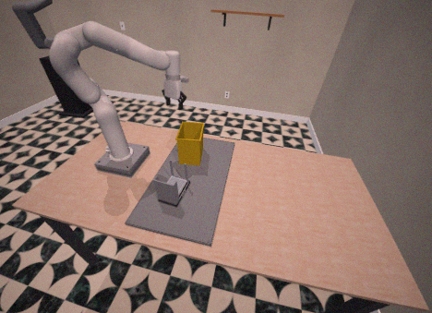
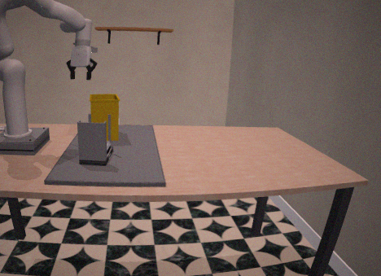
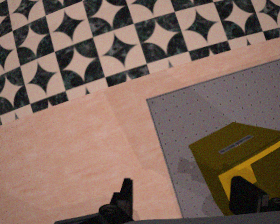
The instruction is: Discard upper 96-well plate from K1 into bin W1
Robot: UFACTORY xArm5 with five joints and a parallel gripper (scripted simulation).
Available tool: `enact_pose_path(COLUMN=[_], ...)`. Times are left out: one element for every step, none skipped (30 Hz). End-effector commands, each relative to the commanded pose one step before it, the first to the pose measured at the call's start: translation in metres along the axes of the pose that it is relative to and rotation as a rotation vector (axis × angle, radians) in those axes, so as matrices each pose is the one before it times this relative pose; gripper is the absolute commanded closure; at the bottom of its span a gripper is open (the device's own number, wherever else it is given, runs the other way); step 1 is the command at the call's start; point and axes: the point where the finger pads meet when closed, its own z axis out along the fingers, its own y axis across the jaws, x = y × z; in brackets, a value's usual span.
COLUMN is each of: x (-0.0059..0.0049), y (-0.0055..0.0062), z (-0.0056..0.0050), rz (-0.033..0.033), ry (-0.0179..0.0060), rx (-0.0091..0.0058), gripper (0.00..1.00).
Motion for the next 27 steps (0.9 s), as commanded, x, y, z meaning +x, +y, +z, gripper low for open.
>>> enact_pose_path(x=[-0.00508, -0.00110, -0.00087, -0.00082, 0.00001, -0.00137, -0.00117, 0.00000, 0.00000, -0.00104, -0.00087, -0.00066, -0.00068, 0.00001, -0.00113, -0.00094, -0.00080, -0.00063, -0.00044, -0.00049, -0.00001, -0.00089, -0.00073, -0.00053, 0.00000, 0.00000, -0.00039], y=[0.01973, 0.00487, 0.00468, 0.00417, 0.00000, 0.00483, 0.00488, 0.00000, 0.00000, 0.00490, 0.00491, 0.00476, 0.00463, 0.00000, 0.00488, 0.00492, 0.00493, 0.00493, 0.00483, 0.00481, 0.00027, 0.00491, 0.00494, 0.00495, 0.00000, 0.00000, 0.00495], z=[-0.00474, -0.00087, -0.00087, -0.00077, 0.00000, -0.00084, -0.00085, 0.00000, 0.00000, -0.00085, -0.00085, -0.00085, -0.00082, 0.00000, -0.00083, -0.00084, -0.00083, -0.00083, -0.00084, -0.00082, -0.00005, -0.00082, -0.00082, -0.00083, 0.00000, 0.00000, -0.00082], rz=[0.10936, 0.03028, 0.00000, 0.00000, 0.00000, 0.03324, 0.03324, 0.00000, 0.00000, 0.03324, 0.03030, 0.00000, 0.00000, 0.00000, 0.03324, 0.03324, 0.03324, 0.03033, 0.00000, 0.00000, 0.00000, 0.03325, 0.03325, 0.03325, 0.00000, 0.00000, 0.03034], ry=[0.01142, 0.00226, 0.00031, 0.00030, 0.00000, 0.00238, 0.00238, 0.00000, 0.00000, 0.00239, 0.00221, 0.00023, 0.00025, 0.00000, 0.00233, 0.00233, 0.00235, 0.00216, 0.00016, 0.00019, 0.00001, 0.00230, 0.00230, 0.00230, 0.00000, 0.00000, 0.00212], rx=[-0.00058, 0.00008, 0.00080, 0.00070, 0.00000, -0.00001, 0.00000, 0.00000, 0.00000, 0.00000, 0.00007, 0.00070, 0.00067, 0.00000, -0.00002, -0.00001, 0.00000, 0.00006, 0.00060, 0.00059, 0.00003, -0.00003, -0.00002, 0.00000, 0.00000, 0.00000, 0.00005], gripper=[0.00, 0.00, 0.00, 0.00, 0.00, 0.00, 0.00, 0.00, 0.00, 0.00, 0.00, 0.00, 0.00, 0.00, 0.00, 0.00, 0.00, 0.00, 0.00, 0.00, 0.00, 0.00, 0.00, 0.00, 0.00, 0.00, 0.00])
